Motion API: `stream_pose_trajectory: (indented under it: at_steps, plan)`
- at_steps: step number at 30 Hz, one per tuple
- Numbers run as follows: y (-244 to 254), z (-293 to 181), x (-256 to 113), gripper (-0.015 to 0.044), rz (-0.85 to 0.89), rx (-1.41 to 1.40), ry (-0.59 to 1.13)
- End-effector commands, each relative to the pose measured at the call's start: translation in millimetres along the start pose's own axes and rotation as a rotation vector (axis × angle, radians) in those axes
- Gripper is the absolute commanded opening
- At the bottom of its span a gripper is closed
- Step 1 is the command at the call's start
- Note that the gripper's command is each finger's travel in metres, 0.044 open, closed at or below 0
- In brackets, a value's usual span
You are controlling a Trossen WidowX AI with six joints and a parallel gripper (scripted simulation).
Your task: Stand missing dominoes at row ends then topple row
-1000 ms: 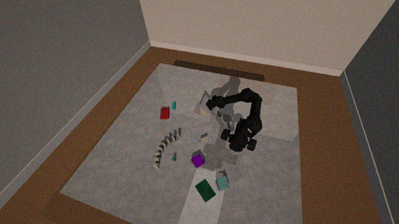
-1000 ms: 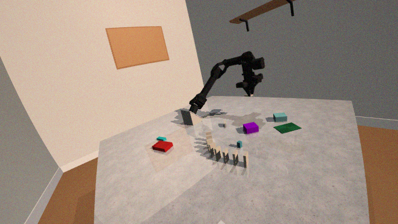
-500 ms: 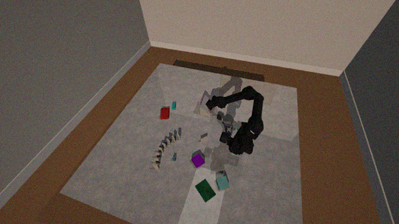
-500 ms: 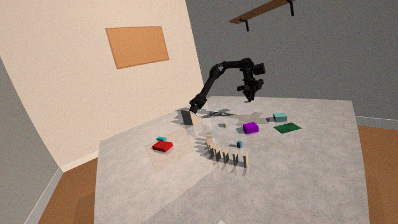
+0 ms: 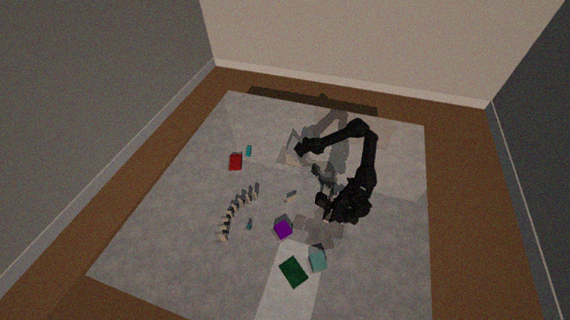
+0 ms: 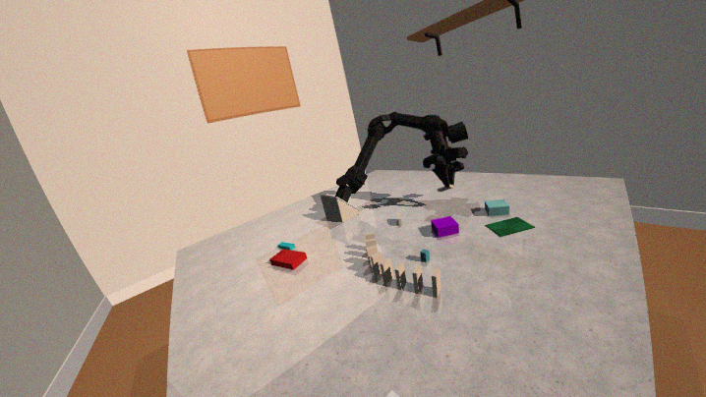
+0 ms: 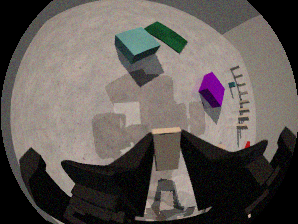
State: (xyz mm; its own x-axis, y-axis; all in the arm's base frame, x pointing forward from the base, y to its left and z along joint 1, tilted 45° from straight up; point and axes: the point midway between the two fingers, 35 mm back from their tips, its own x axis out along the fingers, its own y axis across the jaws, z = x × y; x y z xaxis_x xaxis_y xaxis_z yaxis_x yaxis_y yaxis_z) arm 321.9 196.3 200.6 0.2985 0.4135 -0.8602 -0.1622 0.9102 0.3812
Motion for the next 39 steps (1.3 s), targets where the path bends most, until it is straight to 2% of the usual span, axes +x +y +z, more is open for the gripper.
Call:
stream_pose_trajectory:
  at_steps: [1, 20, 39]
  plan:
    - [2.2, 0.6, 4.3, 0.0107, -0.031, -0.007, -0.067]
    - [17.3, 4.5, 6.8, 0.0107, -0.099, 0.026, -0.457]
    - [27.3, -9.4, -17.2, 0.0107, -0.029, 0.190, -0.849]
